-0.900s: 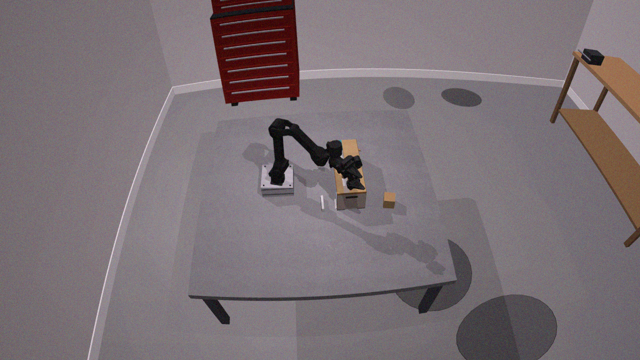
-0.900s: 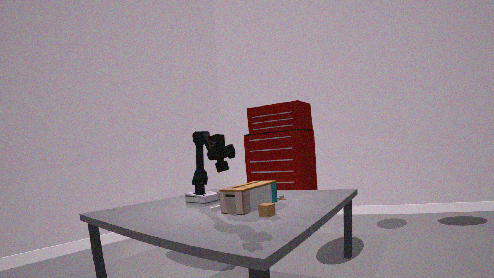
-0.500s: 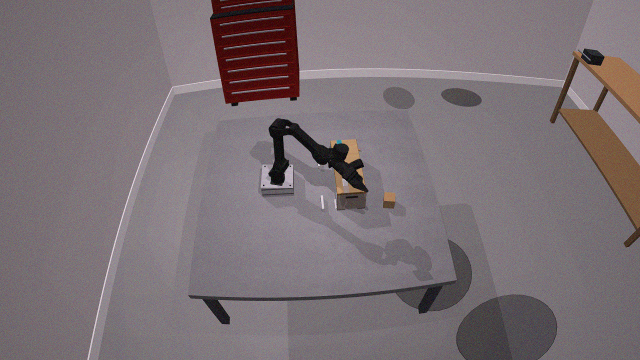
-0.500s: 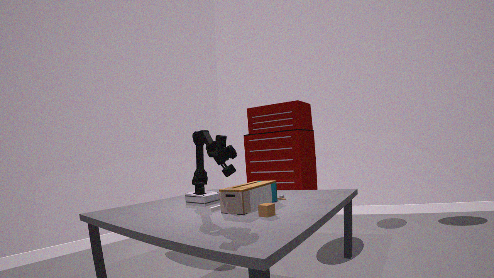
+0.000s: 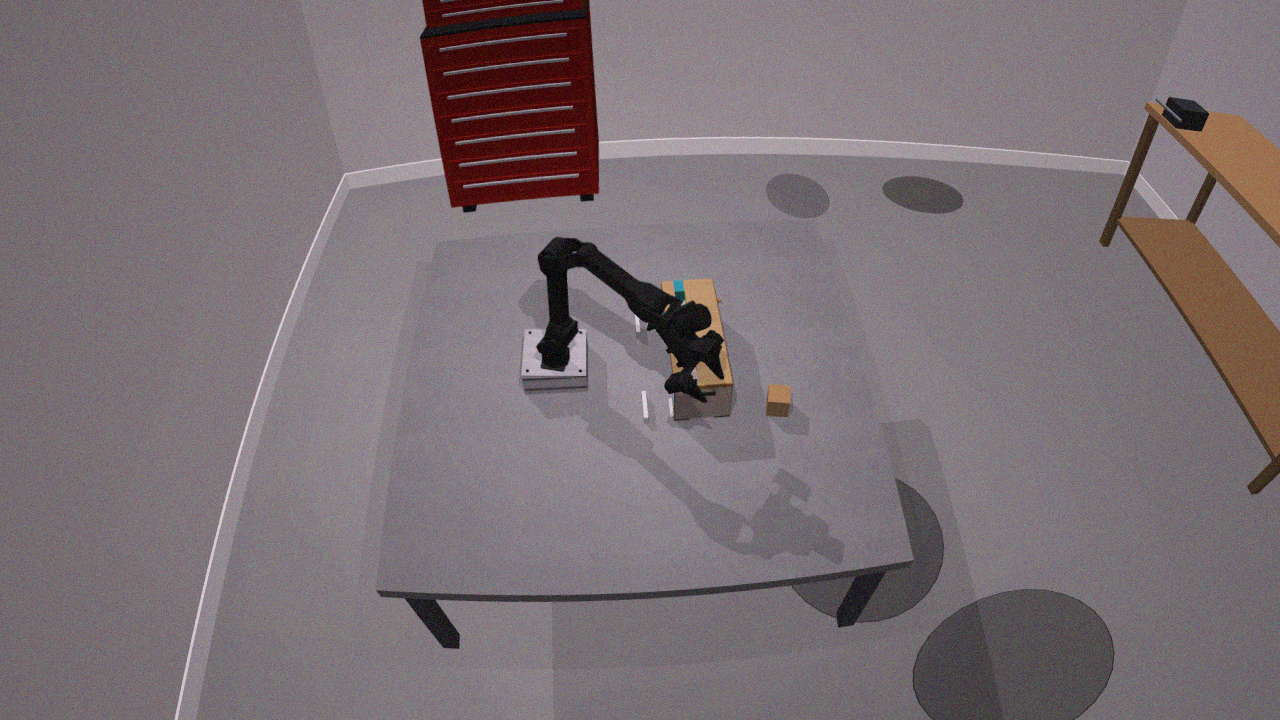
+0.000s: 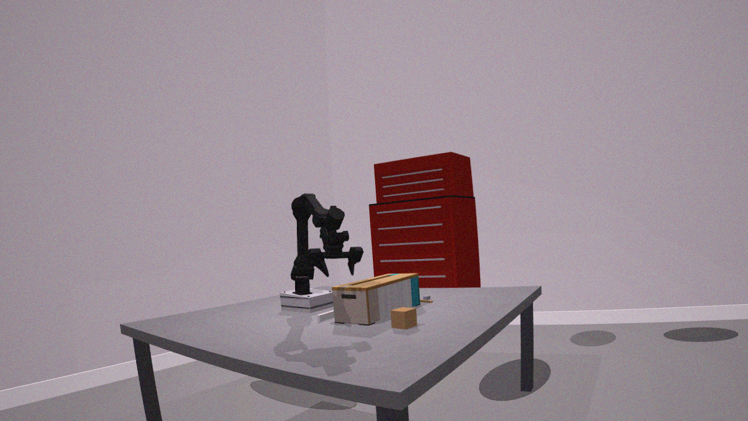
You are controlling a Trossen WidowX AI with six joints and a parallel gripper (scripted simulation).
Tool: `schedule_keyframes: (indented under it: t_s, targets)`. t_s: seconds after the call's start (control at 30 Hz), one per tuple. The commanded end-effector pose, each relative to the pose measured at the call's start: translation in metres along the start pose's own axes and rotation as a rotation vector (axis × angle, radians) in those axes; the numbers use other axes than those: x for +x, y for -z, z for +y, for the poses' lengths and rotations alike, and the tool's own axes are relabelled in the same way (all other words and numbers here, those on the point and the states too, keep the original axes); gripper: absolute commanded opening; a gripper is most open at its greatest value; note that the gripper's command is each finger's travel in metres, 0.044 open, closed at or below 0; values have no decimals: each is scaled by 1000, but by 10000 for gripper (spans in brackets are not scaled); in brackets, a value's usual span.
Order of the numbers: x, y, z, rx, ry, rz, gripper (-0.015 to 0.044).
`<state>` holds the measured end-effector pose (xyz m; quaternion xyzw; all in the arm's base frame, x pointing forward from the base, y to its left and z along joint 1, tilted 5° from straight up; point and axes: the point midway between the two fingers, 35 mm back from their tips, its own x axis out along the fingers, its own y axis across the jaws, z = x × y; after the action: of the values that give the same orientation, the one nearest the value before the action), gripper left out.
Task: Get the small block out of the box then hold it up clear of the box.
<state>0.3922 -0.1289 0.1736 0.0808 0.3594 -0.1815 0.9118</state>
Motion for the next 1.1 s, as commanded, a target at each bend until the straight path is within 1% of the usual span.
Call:
schedule_keyframes:
  t_s: [0.0,0.07,0.23,0.3,0.4,0.47,0.73,1.07]
  targets:
    - [-9,22,4,246,-44,153,400]
    - [-16,36,7,399,-51,254,400]
    - [-44,65,46,701,-44,555,400]
    - [-56,83,61,796,-8,696,400]
    - [-82,111,82,935,97,923,400]
    - [-91,118,88,978,142,994,400]
    - [-91,120,89,983,149,1003,400]
    - [-79,130,90,983,149,1003,400]
